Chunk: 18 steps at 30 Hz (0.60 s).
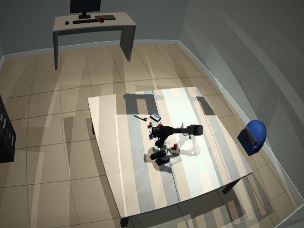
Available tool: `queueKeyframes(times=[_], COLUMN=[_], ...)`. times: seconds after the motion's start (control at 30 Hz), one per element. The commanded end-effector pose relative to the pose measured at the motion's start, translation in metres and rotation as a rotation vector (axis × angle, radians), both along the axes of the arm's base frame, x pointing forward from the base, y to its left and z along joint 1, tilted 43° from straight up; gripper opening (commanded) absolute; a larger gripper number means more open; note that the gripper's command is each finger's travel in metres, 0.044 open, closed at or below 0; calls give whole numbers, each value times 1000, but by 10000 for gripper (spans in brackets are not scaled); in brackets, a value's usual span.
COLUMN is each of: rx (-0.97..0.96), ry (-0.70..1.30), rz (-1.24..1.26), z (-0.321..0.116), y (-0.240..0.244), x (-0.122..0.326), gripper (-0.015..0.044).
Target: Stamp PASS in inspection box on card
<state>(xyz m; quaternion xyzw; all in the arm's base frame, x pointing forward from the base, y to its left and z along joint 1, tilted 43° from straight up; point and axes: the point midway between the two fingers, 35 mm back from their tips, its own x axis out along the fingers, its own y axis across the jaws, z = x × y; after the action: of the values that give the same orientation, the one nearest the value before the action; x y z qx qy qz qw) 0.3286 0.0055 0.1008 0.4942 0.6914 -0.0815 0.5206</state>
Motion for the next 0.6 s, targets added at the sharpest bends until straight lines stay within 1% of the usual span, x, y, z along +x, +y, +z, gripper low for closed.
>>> queueKeyframes(times=[0.0, 0.57], rx=[5, 4], ry=[-1, -1], rz=[1, 1], z=[2, 9], y=[0, -7], x=[0, -1], gripper=[0, 0])
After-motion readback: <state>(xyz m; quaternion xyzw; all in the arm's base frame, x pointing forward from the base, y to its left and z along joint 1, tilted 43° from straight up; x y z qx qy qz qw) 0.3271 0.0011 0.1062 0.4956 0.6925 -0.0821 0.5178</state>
